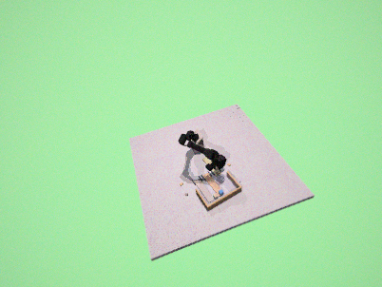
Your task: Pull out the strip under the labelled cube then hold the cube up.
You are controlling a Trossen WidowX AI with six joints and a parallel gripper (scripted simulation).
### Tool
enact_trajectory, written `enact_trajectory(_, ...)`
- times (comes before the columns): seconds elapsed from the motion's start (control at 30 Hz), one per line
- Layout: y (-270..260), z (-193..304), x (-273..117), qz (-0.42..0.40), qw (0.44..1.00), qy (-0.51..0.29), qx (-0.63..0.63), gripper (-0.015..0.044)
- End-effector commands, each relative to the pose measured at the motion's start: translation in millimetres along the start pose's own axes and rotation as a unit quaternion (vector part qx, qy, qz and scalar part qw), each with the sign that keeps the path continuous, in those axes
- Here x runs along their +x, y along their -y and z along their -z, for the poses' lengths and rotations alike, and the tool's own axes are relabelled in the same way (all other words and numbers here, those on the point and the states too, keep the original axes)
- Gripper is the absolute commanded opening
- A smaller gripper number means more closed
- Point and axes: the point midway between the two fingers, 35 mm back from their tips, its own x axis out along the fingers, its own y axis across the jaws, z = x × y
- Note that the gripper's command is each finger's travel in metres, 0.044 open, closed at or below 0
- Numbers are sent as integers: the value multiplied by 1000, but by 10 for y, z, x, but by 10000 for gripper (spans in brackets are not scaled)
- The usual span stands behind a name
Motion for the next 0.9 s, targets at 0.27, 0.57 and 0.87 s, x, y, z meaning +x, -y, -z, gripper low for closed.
enact_trajectory(0.27,-68,322,-128,-1,1000,-1,-1,0)
enact_trajectory(0.57,-104,508,-173,-1,1000,-1,-2,0)
enact_trajectory(0.87,-106,508,-489,-2,1000,-1,-2,0)
